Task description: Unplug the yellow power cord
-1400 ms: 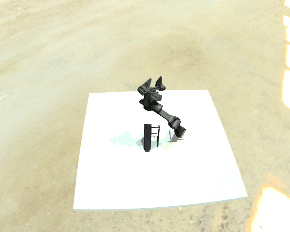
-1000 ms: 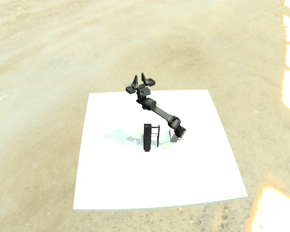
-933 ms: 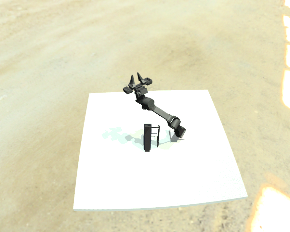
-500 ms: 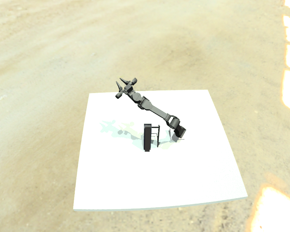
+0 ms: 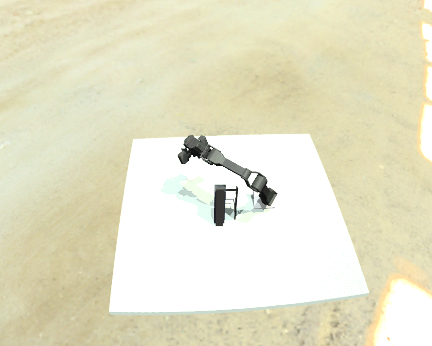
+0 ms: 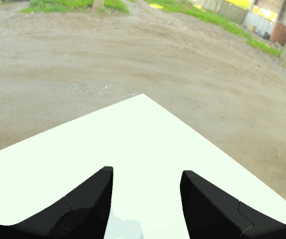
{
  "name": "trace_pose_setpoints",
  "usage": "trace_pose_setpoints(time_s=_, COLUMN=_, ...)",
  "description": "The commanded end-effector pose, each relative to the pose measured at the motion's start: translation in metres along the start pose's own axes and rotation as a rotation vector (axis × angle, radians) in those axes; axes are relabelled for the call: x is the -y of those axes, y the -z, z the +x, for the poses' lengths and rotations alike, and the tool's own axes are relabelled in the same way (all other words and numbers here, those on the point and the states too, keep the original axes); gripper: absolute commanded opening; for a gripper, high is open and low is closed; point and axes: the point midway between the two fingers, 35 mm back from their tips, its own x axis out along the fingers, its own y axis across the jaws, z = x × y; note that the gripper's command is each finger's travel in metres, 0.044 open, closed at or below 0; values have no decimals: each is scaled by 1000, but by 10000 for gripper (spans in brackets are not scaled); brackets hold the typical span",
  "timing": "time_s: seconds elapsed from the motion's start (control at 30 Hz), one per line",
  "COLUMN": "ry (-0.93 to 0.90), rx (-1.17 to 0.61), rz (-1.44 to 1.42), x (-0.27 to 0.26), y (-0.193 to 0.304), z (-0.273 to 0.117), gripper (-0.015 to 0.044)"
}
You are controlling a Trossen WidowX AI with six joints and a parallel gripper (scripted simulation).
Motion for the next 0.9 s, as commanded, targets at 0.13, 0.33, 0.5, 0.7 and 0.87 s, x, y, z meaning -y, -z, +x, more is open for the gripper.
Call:
trace_pose_setpoints(time_s=0.13, ry=91, rx=-559, rz=302, x=27, y=137, z=-7, gripper=160)
trace_pose_setpoints(time_s=0.33, ry=247, rx=-957, rz=591, x=35, y=220, z=-52, gripper=160)
trace_pose_setpoints(time_s=0.5, ry=385, rx=-1184, rz=790, x=33, y=256, z=-91, gripper=160)
trace_pose_setpoints(time_s=0.7, ry=385, rx=-1184, rz=790, x=33, y=256, z=-91, gripper=160)
trace_pose_setpoints(time_s=0.87, ry=385, rx=-1184, rz=790, x=33, y=256, z=-91, gripper=160)
